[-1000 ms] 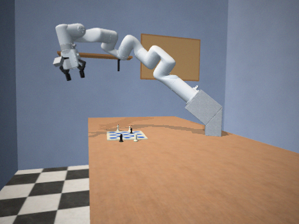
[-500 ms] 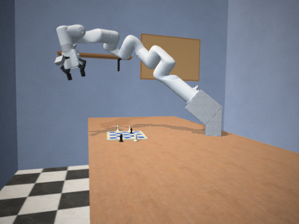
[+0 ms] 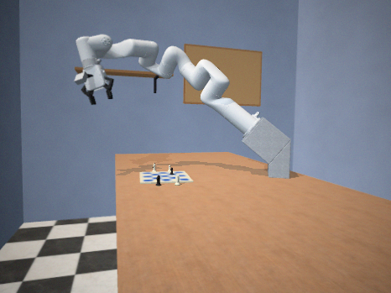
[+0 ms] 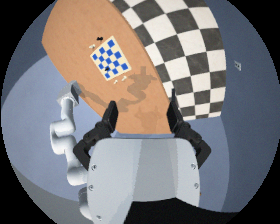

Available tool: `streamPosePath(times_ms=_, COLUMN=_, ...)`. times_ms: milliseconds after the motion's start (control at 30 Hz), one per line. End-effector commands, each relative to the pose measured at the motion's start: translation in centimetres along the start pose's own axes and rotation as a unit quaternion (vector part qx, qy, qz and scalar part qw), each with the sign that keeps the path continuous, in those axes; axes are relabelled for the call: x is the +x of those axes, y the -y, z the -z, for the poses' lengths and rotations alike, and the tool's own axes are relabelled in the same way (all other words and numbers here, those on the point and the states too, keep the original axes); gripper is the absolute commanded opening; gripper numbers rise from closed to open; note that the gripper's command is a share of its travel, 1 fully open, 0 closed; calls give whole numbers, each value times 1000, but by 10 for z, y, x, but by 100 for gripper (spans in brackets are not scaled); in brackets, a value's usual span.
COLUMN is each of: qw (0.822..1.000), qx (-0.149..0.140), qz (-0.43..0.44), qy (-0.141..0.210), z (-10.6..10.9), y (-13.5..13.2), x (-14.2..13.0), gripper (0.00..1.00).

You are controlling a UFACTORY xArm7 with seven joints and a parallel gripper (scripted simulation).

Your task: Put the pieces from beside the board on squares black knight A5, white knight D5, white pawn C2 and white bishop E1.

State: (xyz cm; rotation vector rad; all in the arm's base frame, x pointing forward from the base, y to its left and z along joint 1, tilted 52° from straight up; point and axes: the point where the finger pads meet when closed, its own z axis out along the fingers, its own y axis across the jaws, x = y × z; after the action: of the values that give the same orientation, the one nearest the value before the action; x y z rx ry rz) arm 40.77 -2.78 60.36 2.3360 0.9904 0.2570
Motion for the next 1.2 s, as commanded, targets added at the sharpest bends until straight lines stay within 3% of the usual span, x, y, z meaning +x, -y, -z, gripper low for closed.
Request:
streamPosePath(times_ms=0, qw=1000, qx=11, qz=3, qy=-18, z=5, y=-9, x=-22, gripper=100)
streamPosePath(times_ms=300, qw=1000, qx=11, qz=3, qy=-18, z=5, y=-9, x=-22, gripper=100)
streamPosePath(times_ms=333, qw=998, qx=33, qz=16, qy=-45, z=6, y=-18, x=-55, gripper=100)
streamPosePath(times_ms=867, qw=998, qx=33, qz=16, qy=-45, z=6, y=-18, x=-55, gripper=100)
streamPosePath(times_ms=933, qw=990, qx=74, qz=45, qy=-108, z=-2, y=-30, x=-115, gripper=100)
streamPosePath(times_ms=1167, qw=990, qx=74, qz=45, qy=-108, z=-3, y=-31, x=-119, gripper=100)
